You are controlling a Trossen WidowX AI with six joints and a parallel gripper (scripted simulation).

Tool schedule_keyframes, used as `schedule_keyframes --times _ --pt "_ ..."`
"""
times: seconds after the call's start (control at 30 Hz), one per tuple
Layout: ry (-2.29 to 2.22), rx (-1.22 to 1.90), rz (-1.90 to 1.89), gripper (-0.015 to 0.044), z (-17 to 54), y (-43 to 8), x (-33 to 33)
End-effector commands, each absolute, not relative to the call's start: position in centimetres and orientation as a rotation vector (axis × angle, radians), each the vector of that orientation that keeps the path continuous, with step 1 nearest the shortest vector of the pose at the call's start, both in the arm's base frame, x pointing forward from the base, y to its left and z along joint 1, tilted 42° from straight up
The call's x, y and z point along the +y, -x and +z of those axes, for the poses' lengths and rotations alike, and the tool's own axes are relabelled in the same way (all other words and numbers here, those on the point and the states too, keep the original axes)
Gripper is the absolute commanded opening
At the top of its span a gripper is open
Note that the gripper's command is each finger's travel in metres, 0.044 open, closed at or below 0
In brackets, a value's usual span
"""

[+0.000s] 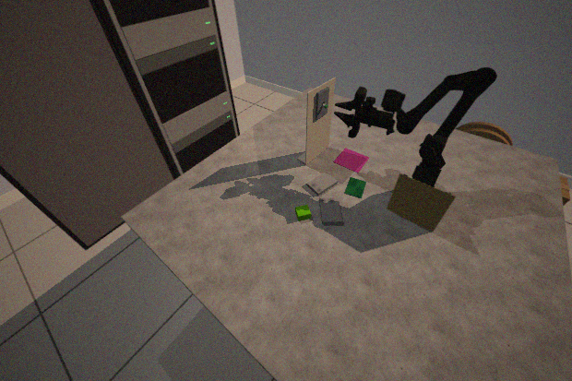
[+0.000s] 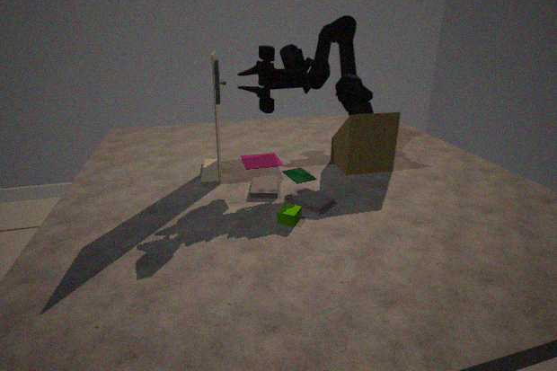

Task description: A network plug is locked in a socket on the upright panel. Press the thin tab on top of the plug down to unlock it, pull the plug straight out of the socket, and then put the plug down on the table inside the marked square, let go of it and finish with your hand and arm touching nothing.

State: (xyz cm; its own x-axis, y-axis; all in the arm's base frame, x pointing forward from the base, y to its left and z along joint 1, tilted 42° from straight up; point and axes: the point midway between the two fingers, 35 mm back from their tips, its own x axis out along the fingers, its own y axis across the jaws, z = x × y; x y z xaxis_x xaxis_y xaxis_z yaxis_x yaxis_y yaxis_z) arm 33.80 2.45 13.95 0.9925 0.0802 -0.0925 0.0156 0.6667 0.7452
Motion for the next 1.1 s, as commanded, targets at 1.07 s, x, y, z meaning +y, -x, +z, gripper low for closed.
schedule_keyframes --times 1.07 --pt "-0.845 0.125 0.035 0.009 14.0 -38.4 1.8"
